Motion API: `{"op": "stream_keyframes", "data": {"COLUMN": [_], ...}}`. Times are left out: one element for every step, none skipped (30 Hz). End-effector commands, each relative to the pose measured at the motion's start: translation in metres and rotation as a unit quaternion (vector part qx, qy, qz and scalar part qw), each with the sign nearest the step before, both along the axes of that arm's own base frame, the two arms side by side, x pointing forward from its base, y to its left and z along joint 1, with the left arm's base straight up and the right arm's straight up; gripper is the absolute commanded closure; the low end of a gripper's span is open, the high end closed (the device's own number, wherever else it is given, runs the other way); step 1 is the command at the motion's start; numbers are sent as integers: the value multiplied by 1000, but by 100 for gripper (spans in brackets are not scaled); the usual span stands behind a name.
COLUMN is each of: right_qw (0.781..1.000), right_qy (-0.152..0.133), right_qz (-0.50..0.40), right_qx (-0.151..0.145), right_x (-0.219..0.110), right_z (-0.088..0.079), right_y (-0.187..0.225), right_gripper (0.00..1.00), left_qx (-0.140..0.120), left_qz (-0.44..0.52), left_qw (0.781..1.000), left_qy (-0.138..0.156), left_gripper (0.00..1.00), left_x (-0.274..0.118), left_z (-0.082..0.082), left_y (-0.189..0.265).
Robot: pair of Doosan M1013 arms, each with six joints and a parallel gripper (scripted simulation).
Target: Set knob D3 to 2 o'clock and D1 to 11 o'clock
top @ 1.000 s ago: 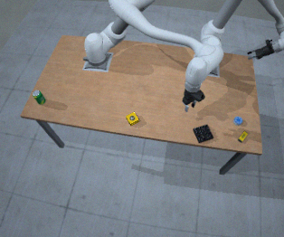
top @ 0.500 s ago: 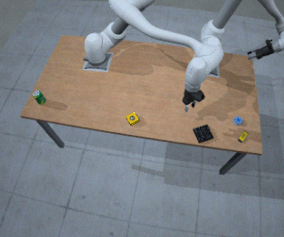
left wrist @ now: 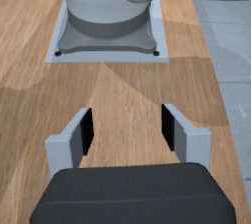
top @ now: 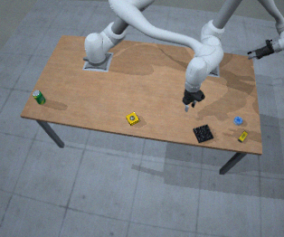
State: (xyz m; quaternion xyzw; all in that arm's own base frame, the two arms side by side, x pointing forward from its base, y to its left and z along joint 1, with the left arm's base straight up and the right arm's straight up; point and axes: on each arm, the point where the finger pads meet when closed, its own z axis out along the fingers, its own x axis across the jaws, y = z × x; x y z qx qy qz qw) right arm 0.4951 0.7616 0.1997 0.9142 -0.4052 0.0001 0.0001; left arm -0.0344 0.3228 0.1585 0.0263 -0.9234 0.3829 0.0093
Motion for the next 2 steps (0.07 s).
{"op": "stream_keyframes", "data": {"right_qw": [1000,1000], "right_qy": [0,0], "right_qz": [0,0], "right_qx": [1,1], "right_x": [0,0], "right_z": [1,1], "right_y": [0,0], "right_gripper": [0,0], "left_qx": [0,0], "left_qz": [0,0], "left_qw": [1000,1000], "left_qy": [0,0], "left_gripper": [0,0], "left_x": [0,0], "left_z": [0,0], "left_y": [0,0]}}
